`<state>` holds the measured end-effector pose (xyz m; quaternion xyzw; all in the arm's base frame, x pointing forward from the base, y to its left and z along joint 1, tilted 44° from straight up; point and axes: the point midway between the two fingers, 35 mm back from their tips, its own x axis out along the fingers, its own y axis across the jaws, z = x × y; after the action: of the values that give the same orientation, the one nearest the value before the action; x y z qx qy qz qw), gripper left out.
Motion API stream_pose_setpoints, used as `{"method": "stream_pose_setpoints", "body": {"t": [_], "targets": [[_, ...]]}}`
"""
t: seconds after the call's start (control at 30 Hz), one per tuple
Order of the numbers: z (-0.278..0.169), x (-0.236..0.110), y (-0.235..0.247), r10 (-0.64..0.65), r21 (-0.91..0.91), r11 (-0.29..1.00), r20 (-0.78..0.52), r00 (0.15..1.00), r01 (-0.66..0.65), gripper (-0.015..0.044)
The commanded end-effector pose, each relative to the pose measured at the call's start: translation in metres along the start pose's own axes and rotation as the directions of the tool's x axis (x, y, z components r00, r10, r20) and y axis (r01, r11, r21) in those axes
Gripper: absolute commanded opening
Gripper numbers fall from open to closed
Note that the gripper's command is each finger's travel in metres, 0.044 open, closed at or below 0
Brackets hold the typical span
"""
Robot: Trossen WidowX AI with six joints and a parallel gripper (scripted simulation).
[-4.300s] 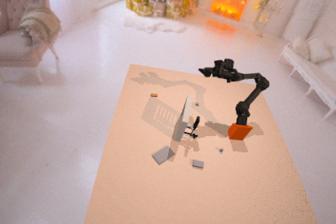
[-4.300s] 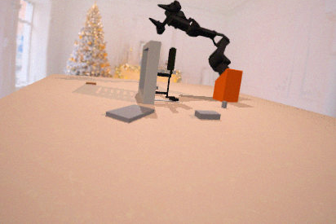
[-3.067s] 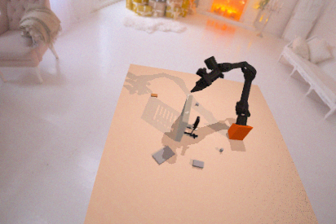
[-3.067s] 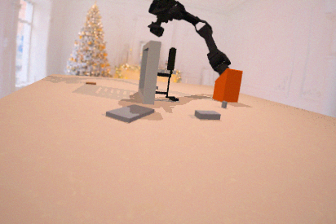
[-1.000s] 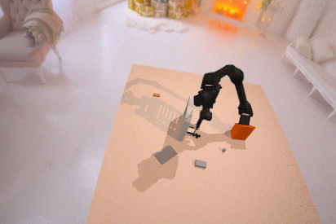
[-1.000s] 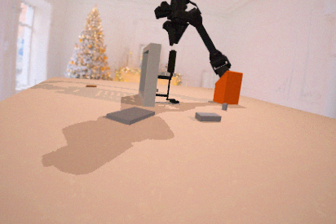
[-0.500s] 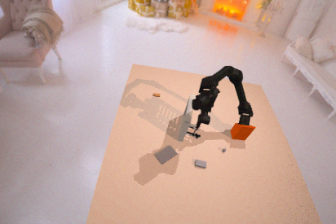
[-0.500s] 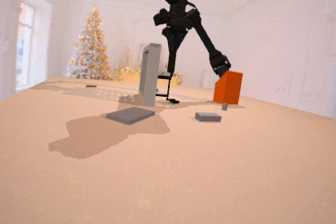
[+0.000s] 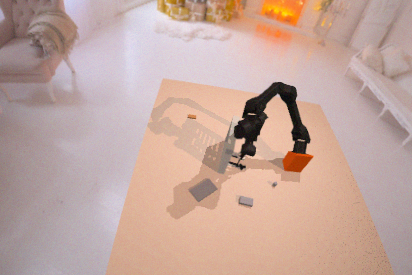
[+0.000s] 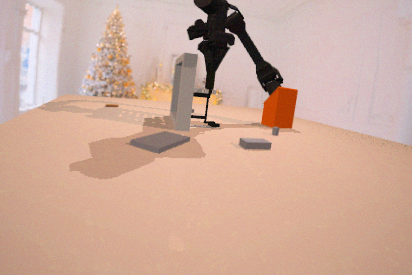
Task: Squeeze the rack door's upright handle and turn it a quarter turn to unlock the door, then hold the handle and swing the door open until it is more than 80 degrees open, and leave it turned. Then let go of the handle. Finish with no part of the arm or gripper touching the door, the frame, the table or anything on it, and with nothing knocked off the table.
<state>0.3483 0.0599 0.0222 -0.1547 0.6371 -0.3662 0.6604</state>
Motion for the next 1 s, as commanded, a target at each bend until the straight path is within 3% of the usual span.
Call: {"method": "stream_pose_setpoints", "body": {"t": [0.0,0.27,0.5,0.97], "targets": [[0.0,0.007,-0.002,-0.003,-0.005,1.0,0.003,1.0,0.003,0.0293],[-0.001,0.018,-0.003,-0.004,-0.005,1.0,0.003,1.0,0.004,0.0293],[-0.001,0.018,-0.003,-0.004,-0.005,1.0,0.003,1.0,0.004,0.0109],[-0.001,0.018,-0.003,-0.004,-0.005,1.0,0.003,1.0,0.004,0.0021]]}}
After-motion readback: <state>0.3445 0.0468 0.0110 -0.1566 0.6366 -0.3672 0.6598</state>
